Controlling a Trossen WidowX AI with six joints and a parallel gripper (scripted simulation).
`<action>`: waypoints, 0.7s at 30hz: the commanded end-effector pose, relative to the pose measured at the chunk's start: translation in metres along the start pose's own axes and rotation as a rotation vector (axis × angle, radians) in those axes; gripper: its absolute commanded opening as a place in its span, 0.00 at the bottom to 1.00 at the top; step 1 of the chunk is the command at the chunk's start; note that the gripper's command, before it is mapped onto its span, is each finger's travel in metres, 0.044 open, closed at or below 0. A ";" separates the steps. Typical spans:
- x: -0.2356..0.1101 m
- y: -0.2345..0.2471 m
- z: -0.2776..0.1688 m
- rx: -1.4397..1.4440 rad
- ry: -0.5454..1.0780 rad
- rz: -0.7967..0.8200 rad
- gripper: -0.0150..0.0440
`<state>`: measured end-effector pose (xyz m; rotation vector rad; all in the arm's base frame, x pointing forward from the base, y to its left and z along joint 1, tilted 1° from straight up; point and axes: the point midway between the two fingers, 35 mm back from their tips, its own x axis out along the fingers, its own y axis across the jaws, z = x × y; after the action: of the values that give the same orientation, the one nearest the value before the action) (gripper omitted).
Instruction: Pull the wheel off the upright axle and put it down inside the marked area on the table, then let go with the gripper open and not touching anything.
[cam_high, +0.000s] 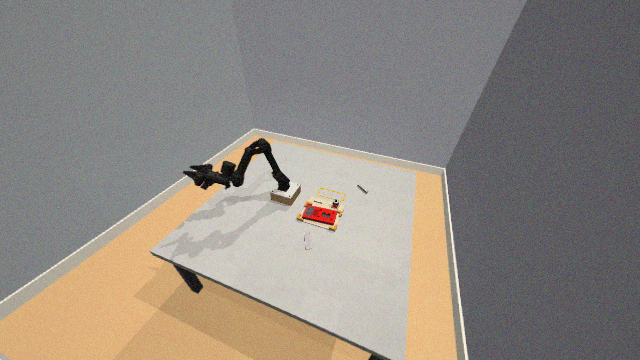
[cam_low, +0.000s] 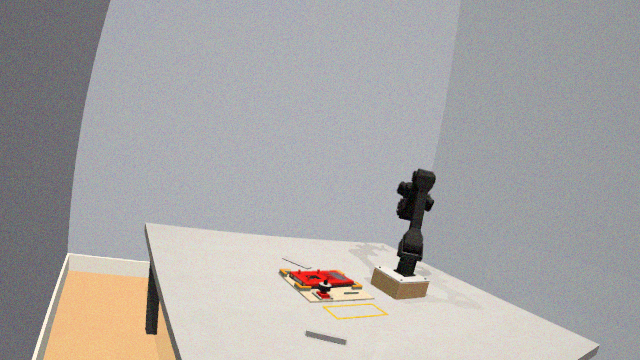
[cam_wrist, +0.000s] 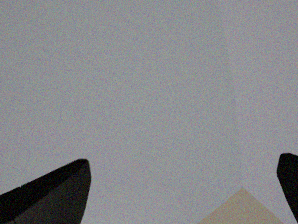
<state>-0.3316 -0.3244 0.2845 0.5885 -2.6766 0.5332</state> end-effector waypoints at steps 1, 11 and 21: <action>0.000 -0.002 0.001 0.007 -0.004 -0.004 0.89; -0.038 -0.096 0.037 0.397 -0.245 -0.171 0.76; -0.109 -0.188 0.063 0.770 -0.572 -0.266 0.76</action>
<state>-0.1959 -0.4613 0.2430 1.3616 -2.7424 1.4069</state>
